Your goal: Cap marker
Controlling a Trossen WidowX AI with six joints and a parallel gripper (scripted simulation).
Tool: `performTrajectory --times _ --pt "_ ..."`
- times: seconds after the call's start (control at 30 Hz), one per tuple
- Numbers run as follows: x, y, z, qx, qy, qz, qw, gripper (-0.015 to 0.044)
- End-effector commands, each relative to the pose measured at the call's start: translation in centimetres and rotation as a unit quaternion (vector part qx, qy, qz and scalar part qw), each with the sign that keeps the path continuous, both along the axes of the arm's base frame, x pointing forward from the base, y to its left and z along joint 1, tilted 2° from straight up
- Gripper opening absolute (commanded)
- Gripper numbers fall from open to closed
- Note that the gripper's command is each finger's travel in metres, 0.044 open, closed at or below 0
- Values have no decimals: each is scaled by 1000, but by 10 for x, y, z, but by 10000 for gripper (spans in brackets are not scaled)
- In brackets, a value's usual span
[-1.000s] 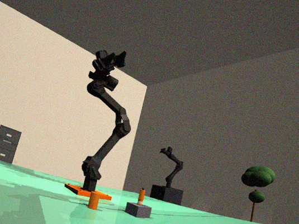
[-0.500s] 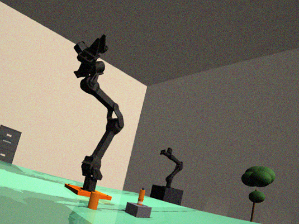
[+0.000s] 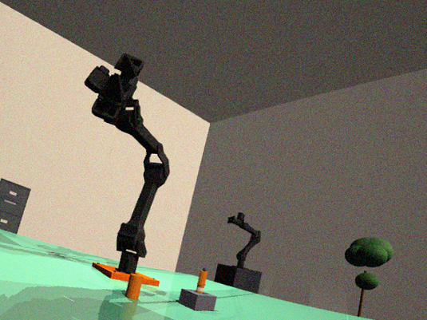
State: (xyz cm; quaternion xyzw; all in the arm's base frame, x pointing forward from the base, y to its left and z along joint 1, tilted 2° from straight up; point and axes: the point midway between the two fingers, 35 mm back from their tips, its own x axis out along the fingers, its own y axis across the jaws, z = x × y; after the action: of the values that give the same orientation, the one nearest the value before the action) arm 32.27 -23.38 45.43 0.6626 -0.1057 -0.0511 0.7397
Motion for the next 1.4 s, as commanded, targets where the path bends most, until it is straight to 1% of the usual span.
performTrajectory --times 0.0,0.2,0.4,0.5,0.6,0.77,0.8,0.83,1.2,1.3,1.37 --pt "32 11 -69 27 119 3 992 251" --pt "51 40 -147 32 271 27 962 251" --pt "45 82 -222 4 435 77 897 251" --pt "33 105 -254 -22 517 112 849 251" --pt "14 127 -282 -54 594 155 788 251" --pt "-29 161 -314 -120 708 240 653 251" --pt "-36 165 -317 -130 721 252 632 251" --pt "-39 167 -318 -134 726 257 623 251" --pt "-34 171 -320 -134 727 258 622 251" --pt "-34 171 -345 -134 727 258 622 251" --pt "-34 171 -353 -134 727 258 622 251"
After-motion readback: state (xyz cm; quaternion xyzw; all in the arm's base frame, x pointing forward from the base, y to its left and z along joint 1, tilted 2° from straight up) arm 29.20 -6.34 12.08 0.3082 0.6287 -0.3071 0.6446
